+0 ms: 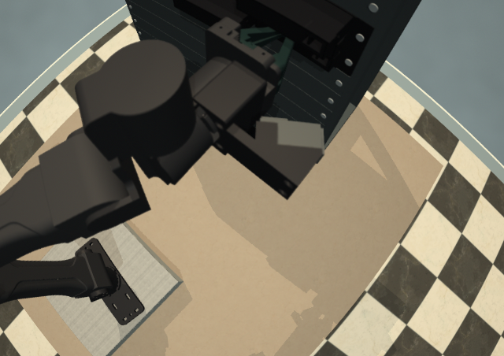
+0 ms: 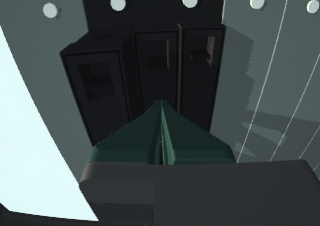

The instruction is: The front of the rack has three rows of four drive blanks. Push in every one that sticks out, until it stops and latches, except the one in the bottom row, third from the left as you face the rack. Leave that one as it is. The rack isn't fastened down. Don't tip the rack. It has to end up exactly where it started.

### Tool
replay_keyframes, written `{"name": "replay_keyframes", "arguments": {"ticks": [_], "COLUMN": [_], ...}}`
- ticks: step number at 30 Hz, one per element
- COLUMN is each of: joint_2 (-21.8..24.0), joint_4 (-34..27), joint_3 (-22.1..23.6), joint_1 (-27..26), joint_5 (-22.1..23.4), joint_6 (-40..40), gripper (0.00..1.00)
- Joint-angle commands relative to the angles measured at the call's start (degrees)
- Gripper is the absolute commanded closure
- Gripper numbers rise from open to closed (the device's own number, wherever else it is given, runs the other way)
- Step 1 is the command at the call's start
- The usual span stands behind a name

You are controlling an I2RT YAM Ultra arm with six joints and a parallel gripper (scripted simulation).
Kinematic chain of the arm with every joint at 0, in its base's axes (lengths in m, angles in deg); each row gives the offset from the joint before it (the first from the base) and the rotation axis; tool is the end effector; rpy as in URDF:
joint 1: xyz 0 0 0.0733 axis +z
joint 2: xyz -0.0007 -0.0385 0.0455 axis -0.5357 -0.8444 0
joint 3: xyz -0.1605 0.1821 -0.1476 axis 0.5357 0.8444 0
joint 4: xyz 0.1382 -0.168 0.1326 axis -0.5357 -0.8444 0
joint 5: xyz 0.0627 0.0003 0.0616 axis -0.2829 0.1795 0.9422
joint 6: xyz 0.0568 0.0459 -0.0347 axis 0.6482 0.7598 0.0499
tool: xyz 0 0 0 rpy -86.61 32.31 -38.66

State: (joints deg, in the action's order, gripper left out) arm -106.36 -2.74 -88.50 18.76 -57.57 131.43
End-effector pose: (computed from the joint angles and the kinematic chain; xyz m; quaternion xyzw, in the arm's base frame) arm 0.3138 -0.0460 0.4443 0.4739 0.5326 0.5519 0.4327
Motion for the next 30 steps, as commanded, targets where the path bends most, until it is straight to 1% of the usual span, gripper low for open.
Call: {"name": "replay_keyframes", "arguments": {"ticks": [1,13,30], "joint_2": [-0.5,-1.3,-1.0], "joint_4": [1.7,1.5,1.5], "joint_3": [-2.7,-3.4,-3.5], "joint_1": [0.9,1.2,1.2], "joint_5": [-0.7,-1.1,-1.1], "joint_6": [-0.8,-0.8,-0.8], "gripper": [1.00,1.00,1.00]}}
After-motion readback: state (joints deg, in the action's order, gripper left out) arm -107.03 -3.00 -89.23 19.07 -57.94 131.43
